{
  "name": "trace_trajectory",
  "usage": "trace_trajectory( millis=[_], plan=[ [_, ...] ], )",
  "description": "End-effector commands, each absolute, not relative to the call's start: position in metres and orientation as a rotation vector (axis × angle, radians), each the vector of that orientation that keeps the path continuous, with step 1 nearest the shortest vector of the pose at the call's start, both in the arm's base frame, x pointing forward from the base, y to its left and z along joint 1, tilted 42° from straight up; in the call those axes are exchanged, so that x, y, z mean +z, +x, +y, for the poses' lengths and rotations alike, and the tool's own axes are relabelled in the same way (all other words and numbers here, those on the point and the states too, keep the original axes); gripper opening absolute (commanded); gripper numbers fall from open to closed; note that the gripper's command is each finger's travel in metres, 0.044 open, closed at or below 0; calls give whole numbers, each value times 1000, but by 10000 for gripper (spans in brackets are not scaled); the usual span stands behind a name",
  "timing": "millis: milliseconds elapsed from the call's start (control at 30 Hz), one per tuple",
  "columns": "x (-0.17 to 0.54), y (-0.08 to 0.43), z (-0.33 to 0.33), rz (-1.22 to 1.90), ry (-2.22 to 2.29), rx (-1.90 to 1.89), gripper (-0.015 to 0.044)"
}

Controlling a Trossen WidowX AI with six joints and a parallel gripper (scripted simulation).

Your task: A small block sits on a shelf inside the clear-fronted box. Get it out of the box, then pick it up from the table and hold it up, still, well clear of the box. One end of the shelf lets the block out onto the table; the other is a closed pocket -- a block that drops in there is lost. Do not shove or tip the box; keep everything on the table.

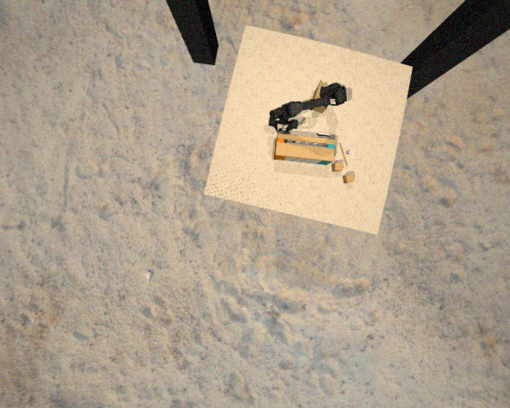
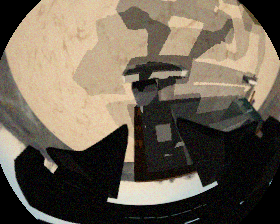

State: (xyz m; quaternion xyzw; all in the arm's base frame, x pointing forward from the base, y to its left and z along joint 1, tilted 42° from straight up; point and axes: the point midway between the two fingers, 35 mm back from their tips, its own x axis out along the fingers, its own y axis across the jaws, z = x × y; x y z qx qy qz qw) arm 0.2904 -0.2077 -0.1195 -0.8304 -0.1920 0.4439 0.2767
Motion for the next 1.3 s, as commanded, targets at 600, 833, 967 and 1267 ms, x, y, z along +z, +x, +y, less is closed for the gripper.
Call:
trace_trajectory(
  millis=[600,833,967,1267],
  plan=[
    [-147,297,-186,-510,-2230,1184,285],
    [-156,299,-179,-511,-2230,1183,285],
    [-161,299,-175,-512,-2230,1182,285],
    [-167,300,-169,-512,-2229,1181,232]
  ],
)
